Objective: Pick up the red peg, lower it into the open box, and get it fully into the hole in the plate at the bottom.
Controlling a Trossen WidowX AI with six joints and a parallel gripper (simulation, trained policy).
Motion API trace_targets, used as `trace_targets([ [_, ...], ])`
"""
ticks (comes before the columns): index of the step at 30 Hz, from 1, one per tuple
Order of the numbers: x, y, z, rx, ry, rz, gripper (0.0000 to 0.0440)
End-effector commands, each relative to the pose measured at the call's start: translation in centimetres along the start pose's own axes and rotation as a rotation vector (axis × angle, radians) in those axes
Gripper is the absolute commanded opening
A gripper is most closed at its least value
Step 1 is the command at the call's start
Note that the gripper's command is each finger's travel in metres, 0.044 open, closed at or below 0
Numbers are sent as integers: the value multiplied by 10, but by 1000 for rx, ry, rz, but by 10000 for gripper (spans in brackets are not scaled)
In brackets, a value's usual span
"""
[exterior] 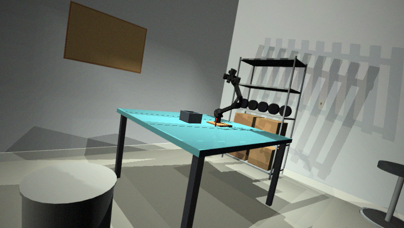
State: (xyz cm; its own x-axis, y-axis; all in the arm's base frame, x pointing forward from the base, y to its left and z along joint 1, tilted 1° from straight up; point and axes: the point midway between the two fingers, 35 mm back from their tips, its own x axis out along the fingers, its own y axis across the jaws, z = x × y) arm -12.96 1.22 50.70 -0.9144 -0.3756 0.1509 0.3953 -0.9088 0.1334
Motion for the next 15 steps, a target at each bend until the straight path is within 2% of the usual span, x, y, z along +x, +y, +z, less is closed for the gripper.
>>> trace_targets([
  [1,1,3,-2,-10,5,17,426],
  [2,2,7,-4,-21,13,39,440],
  [15,11,92,-63,-215,177,412,440],
])
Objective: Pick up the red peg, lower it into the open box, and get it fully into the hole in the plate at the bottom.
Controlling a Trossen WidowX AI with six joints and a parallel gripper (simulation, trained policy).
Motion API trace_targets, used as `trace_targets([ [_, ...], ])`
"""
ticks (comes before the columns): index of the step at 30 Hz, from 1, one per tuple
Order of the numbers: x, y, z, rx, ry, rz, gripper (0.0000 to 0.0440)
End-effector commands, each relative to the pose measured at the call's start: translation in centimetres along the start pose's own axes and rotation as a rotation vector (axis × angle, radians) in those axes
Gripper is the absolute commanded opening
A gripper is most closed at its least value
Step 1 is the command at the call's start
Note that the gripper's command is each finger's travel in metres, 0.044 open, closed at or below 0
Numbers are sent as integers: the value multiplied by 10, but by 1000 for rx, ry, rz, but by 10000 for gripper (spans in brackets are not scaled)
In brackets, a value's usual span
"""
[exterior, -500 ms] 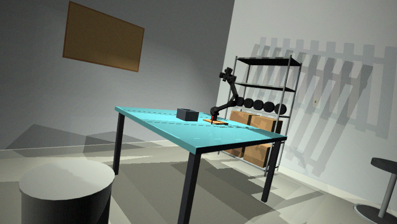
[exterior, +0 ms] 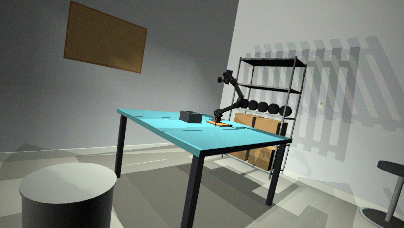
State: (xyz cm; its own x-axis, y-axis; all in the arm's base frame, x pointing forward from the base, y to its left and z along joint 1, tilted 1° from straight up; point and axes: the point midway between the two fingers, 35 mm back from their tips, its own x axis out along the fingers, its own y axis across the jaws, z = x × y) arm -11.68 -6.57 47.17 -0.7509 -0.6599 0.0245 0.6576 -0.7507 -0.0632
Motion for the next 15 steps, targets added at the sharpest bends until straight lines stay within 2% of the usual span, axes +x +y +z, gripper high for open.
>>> trace_targets([
  [1,9,30,-15,-63,52,114,440],
  [8,13,81,-42,-173,133,315,440],
  [15,2,128,-69,-287,201,517,440],
])
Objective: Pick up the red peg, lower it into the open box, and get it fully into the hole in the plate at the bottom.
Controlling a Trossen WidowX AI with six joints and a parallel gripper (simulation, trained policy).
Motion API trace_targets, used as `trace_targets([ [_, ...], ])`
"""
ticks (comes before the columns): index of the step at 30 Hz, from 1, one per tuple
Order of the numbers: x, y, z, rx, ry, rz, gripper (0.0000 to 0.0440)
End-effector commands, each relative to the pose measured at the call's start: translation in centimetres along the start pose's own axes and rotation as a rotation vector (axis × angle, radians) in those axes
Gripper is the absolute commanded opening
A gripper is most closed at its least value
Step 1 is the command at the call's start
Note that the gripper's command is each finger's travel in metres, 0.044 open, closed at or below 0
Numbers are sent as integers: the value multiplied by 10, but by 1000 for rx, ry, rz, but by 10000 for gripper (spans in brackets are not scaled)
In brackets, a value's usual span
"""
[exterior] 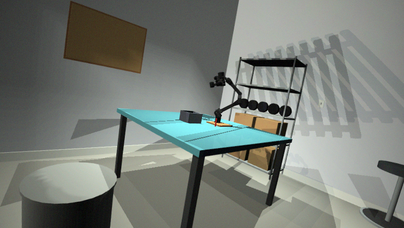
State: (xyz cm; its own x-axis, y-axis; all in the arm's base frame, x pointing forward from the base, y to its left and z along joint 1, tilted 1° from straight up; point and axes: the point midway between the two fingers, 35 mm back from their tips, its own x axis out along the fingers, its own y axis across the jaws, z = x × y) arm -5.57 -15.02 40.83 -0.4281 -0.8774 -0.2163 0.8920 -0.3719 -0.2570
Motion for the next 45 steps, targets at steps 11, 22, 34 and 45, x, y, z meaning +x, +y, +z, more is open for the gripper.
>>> trace_targets([
  [11,-2,107,-36,-227,118,407,440],
  [22,-46,181,-79,-381,221,728,440],
  [34,-121,223,-141,-514,394,988,440],
  [45,-183,222,-207,-617,598,1070,440],
])
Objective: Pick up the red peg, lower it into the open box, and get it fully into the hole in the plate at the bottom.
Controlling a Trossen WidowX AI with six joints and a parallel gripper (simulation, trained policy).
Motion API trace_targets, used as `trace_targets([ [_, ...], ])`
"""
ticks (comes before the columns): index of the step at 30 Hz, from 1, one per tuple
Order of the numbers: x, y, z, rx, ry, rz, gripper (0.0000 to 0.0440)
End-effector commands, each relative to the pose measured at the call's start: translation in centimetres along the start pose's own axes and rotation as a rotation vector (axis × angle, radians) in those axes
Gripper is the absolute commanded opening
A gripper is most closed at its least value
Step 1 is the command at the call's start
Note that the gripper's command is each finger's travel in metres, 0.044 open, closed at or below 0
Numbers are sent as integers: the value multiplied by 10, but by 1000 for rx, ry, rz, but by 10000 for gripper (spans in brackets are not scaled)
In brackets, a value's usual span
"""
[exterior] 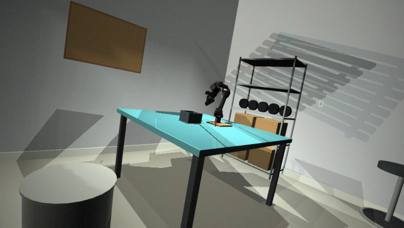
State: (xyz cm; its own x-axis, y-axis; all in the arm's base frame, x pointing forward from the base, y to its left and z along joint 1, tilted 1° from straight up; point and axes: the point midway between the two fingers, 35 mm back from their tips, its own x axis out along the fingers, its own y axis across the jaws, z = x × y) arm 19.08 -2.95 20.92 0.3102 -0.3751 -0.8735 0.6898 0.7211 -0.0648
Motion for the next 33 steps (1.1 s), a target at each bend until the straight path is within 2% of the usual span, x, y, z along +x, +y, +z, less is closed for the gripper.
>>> trace_targets([
  [1,6,20,-24,-1,77,25,440],
  [14,34,65,-93,93,262,37,440],
  [28,84,95,-141,219,328,98,438],
  [30,90,97,-146,234,335,105,430],
  [33,96,98,-152,258,351,103,378],
])
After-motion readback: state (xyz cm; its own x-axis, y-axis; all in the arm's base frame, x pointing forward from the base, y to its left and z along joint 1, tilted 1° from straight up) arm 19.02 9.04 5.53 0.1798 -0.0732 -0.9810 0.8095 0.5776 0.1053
